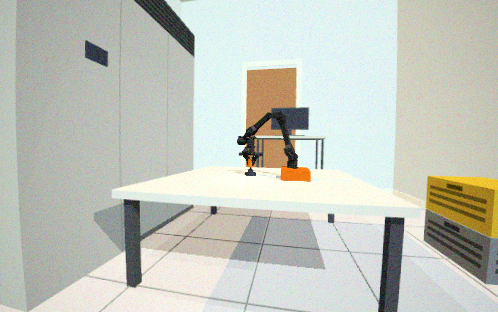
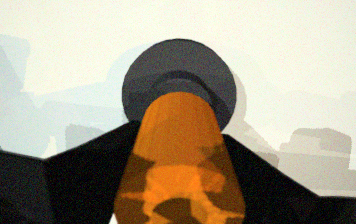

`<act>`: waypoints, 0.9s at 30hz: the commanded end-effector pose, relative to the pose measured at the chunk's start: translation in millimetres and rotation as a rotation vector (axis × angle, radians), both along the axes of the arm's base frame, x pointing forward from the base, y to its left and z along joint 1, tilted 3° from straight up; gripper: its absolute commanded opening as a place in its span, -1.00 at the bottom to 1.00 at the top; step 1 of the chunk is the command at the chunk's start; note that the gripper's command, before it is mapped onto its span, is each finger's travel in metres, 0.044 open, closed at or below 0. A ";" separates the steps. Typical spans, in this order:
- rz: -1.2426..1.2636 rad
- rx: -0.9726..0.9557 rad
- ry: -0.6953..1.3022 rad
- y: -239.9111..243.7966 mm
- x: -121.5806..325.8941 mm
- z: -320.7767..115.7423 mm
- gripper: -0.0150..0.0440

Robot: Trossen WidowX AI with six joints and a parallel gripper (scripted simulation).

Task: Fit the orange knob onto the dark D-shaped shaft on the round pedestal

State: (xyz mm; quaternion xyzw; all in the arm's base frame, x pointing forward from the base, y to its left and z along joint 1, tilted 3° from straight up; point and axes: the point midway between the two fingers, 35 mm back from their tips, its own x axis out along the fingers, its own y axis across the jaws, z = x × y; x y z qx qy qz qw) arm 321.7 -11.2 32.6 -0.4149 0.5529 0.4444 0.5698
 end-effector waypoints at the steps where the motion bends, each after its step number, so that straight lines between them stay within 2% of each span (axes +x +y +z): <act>1: 0.078 -0.003 -0.008 -0.7 -0.8 3.1 -0.49; 5: 0.201 -0.003 -0.013 -0.7 -4.1 2.5 -0.49; 27: 0.201 -0.003 -0.013 -0.7 -0.8 0.2 -0.49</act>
